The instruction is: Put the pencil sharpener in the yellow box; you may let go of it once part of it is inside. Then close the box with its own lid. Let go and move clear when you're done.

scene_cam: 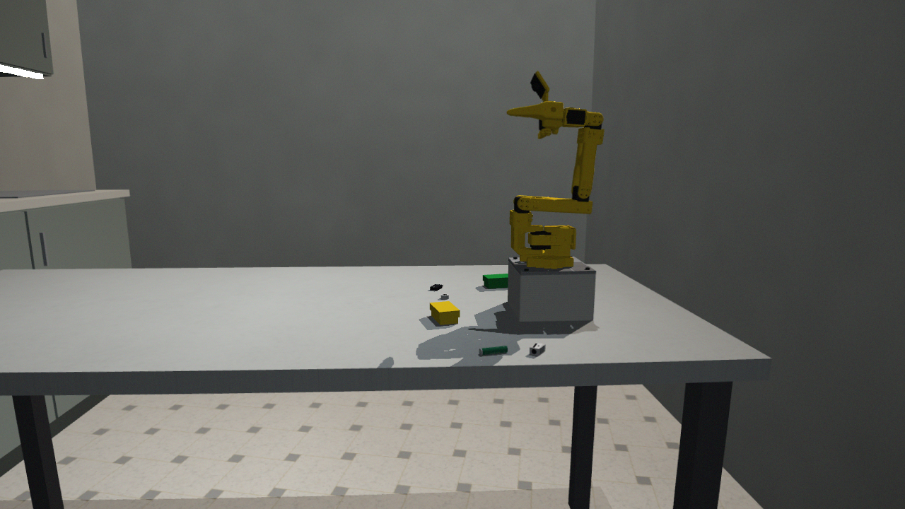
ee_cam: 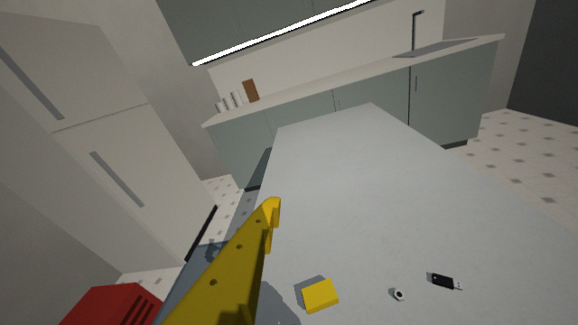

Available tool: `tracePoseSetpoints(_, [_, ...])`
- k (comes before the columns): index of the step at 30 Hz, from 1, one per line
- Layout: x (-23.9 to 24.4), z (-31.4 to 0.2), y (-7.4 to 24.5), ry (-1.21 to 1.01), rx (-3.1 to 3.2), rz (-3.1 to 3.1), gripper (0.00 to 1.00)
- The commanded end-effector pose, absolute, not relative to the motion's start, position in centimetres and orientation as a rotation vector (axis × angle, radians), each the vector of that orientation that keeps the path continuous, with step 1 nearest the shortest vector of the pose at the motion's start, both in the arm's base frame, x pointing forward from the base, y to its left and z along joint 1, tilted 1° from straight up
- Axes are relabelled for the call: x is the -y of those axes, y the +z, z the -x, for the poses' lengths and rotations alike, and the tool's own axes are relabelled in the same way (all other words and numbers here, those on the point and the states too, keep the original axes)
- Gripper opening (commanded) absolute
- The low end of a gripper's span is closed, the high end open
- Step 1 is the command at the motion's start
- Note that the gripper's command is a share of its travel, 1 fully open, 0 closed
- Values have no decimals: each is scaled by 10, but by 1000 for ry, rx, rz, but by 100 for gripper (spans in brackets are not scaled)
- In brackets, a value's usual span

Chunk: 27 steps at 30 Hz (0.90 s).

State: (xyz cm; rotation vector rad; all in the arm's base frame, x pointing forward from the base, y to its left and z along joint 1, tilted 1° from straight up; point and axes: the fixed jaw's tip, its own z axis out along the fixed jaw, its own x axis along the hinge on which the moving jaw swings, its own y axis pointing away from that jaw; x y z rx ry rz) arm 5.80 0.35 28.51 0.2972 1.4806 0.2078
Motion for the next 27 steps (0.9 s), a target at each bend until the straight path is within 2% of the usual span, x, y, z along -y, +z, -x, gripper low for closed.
tracePoseSetpoints(1, [-3, -58, 285, 209, -1481, -298, 100])
tracePoseSetpoints(27, [-3, -63, 285, 193, -1503, -283, 99])
